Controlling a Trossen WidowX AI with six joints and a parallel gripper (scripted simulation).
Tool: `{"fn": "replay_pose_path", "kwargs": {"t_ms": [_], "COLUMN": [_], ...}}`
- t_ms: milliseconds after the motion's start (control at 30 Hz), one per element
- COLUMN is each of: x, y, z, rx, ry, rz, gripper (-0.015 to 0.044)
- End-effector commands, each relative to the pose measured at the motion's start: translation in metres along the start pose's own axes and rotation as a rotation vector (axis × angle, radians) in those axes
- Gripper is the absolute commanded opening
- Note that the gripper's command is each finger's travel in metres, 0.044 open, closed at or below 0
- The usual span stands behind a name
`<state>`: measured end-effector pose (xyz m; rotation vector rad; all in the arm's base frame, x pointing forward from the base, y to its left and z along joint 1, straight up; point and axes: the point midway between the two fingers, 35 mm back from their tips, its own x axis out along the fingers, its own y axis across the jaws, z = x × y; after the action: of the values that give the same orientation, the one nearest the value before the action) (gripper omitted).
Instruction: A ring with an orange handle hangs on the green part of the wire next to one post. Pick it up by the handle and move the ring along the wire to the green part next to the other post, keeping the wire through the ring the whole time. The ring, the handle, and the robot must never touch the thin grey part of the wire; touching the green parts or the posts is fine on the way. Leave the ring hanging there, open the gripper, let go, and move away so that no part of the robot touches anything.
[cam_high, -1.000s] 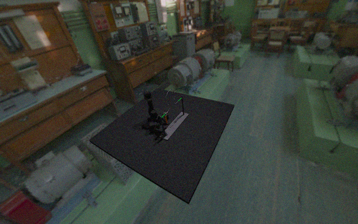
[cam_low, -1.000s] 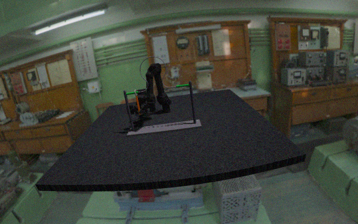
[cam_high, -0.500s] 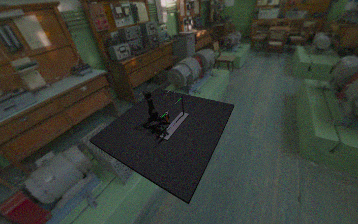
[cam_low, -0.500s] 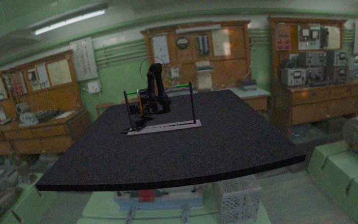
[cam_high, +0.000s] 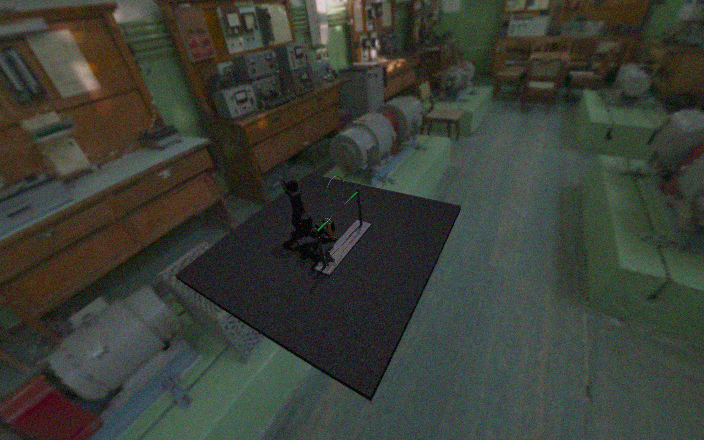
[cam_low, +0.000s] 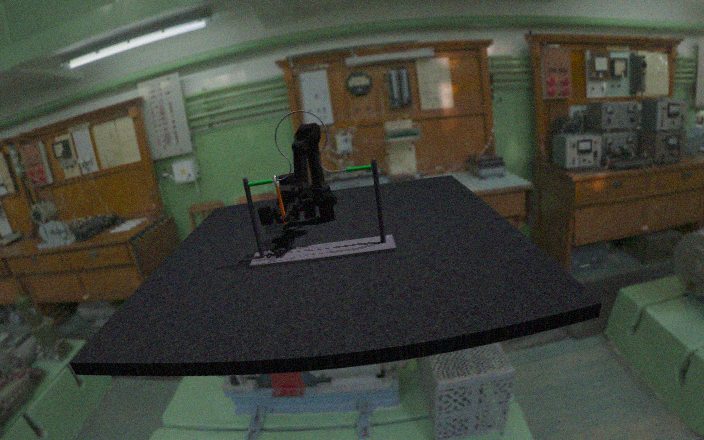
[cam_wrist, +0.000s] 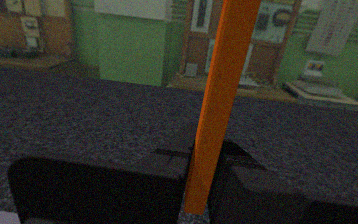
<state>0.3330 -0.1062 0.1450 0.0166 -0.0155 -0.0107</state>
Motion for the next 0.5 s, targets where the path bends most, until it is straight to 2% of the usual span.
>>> {"fn": "replay_pose_path", "kwargs": {"t_ms": [0,467], "x": [-0.001,-0.001], "y": [0.007,0.039], "z": [0.002,0.004], "rx": [0.021,0.177], "ry": [-0.006,-0.006], "rz": [-0.002,-0.001], "gripper": [-0.015,-0.015]}}
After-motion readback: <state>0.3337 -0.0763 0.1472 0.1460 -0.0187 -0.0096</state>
